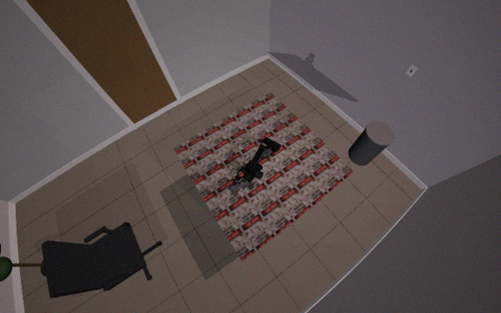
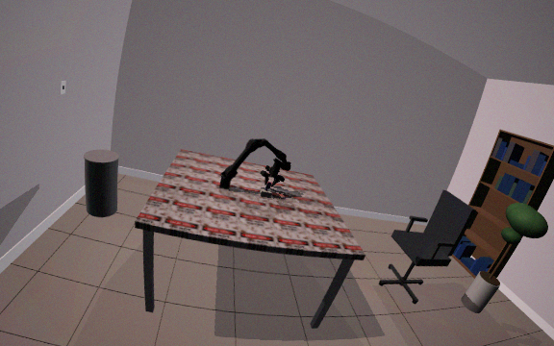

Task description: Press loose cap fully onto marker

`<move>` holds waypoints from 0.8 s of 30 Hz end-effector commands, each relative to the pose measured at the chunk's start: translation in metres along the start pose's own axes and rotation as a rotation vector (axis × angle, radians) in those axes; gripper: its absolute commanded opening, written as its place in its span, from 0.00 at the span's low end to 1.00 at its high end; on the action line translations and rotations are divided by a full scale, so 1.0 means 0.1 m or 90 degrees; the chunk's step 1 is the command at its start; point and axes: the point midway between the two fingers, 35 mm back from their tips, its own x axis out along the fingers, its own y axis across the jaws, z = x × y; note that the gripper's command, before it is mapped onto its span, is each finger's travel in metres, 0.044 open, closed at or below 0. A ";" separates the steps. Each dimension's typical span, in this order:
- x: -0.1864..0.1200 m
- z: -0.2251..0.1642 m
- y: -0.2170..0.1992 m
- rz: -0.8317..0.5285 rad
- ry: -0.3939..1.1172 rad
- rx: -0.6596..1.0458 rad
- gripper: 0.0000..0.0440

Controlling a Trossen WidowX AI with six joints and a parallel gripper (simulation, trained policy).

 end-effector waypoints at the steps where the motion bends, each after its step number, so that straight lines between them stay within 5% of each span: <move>1: 0.10 0.00 0.01 0.007 0.006 -0.019 0.52; 8: -0.01 -0.01 0.02 -0.012 0.016 -0.041 0.12; 24: -0.61 -0.22 0.05 -0.067 0.020 -0.059 0.12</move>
